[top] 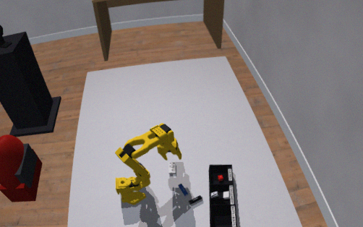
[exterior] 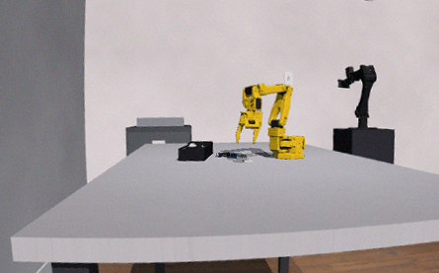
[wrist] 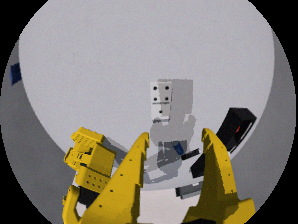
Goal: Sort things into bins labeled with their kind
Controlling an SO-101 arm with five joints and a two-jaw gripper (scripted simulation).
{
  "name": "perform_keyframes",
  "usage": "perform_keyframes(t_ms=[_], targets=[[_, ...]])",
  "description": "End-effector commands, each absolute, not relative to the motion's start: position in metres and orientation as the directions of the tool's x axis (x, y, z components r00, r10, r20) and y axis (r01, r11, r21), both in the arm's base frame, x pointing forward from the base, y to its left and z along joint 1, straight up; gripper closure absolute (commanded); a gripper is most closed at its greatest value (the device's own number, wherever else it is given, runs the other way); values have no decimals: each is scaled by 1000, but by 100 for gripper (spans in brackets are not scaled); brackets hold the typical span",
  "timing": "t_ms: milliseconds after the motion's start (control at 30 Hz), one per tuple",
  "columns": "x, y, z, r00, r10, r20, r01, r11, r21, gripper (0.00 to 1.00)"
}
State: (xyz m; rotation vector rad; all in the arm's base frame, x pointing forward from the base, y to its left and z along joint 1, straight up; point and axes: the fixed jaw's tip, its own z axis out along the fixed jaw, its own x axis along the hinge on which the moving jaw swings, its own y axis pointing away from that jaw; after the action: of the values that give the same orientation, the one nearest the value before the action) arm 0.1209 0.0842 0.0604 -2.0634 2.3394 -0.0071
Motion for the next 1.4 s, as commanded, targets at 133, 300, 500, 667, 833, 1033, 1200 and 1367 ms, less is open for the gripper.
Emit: perform_keyframes(t_ms=[133,300,500,667,833,1033,1200,1367], targets=[[122,87,62,-105,-994,-27,-994,106,-32,71],[122,87,62,-105,-994,-27,-994,106,-32,71],[122,87,59,-105,-994,-27,-994,106,-32,71],[123,87,57,-105,-994,-27,-994,106,-32,71],[124,88,49,-105,-994,-27,-994,106,-32,71],[125,89,37,-105,-994,-27,-994,106,-32,71],[125,89,31,-105,-994,-27,-994,106,-32,71],[124,88,22,-105,-994,-27,-994,106,-32,71]])
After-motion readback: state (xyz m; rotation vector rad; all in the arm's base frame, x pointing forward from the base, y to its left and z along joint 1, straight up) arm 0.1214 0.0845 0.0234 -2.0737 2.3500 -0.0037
